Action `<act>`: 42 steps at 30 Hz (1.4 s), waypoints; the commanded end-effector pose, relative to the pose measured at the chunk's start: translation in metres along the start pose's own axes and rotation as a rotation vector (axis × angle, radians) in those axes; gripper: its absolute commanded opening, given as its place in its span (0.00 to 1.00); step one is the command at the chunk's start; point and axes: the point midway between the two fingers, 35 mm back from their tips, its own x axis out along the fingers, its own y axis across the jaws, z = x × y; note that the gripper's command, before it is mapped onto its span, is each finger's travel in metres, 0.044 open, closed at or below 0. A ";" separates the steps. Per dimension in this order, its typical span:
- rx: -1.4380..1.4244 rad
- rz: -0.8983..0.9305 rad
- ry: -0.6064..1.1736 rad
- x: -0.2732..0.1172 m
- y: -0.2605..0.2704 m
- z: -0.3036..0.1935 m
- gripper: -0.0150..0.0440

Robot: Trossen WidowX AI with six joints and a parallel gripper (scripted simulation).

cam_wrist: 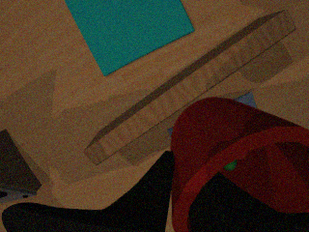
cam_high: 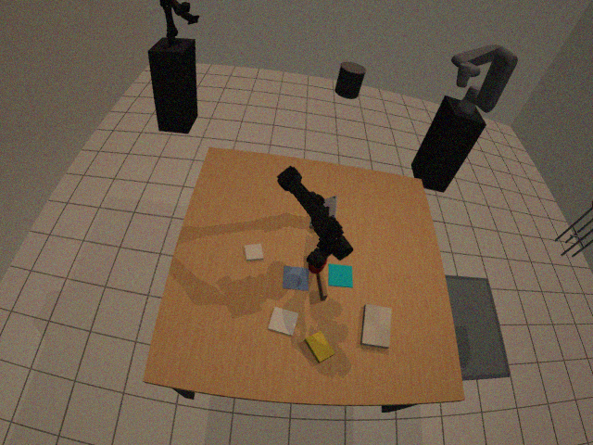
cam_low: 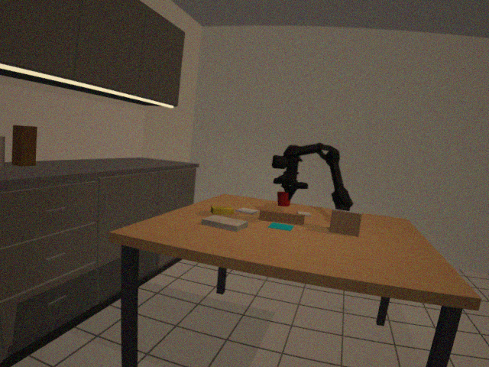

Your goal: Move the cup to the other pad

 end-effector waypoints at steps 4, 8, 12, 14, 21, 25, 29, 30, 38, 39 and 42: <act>0.002 0.004 -0.001 0.000 0.013 0.015 0.25; 0.002 0.005 -0.002 0.000 0.020 0.024 0.25; 0.002 0.005 -0.002 -0.001 0.028 0.033 0.25; 0.002 0.005 -0.003 -0.001 0.032 0.038 0.25; 0.002 0.006 -0.004 -0.001 0.046 0.054 0.25; 0.002 0.006 -0.004 -0.001 0.054 0.062 0.25; 0.002 0.006 -0.005 -0.001 0.061 0.071 0.25; 0.002 0.006 -0.005 -0.001 0.063 0.073 0.25; 0.002 0.007 -0.006 -0.002 0.076 0.089 0.25; 0.002 0.007 -0.006 -0.002 0.078 0.091 0.25; 0.002 0.007 -0.007 -0.002 0.083 0.097 0.25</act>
